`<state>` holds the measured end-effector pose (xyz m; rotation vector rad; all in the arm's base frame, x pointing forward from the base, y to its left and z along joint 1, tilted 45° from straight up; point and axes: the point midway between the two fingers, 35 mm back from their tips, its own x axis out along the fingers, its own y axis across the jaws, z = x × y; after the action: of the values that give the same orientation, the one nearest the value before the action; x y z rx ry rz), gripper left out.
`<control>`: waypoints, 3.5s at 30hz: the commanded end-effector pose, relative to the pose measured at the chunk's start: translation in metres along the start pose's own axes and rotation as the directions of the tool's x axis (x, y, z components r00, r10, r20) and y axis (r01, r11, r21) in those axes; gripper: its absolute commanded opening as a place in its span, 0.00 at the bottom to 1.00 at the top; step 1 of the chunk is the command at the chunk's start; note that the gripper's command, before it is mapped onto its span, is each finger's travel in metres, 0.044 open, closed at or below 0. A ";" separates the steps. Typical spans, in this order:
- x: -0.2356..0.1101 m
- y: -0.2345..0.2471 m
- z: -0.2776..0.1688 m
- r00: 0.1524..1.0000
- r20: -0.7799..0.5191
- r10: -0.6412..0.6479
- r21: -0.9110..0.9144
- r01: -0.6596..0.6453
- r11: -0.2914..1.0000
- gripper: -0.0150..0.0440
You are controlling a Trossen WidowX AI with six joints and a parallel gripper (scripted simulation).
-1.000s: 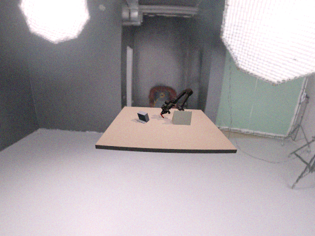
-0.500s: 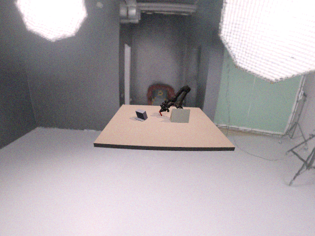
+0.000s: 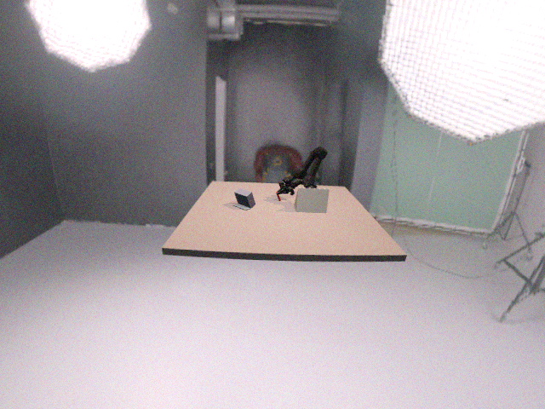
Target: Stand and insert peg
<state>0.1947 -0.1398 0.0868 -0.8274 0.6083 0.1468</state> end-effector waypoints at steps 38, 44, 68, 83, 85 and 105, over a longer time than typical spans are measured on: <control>-0.016 0.001 -0.012 0.976 0.220 0.002 -0.002 -0.001 1.000 0.34; -0.014 0.002 -0.015 0.976 0.219 0.004 0.007 -0.005 1.000 0.34; -0.017 0.004 -0.019 0.970 0.244 0.006 0.005 -0.007 1.000 0.34; -0.019 0.005 -0.020 0.962 0.274 0.003 -0.001 -0.002 1.000 0.34; -0.019 0.006 -0.020 0.960 0.278 0.002 -0.002 -0.002 1.000 0.34; -0.019 0.006 -0.019 0.954 0.299 -0.001 -0.005 0.003 1.000 0.47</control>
<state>0.1682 -0.1475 0.0840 -0.7933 0.3211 0.2664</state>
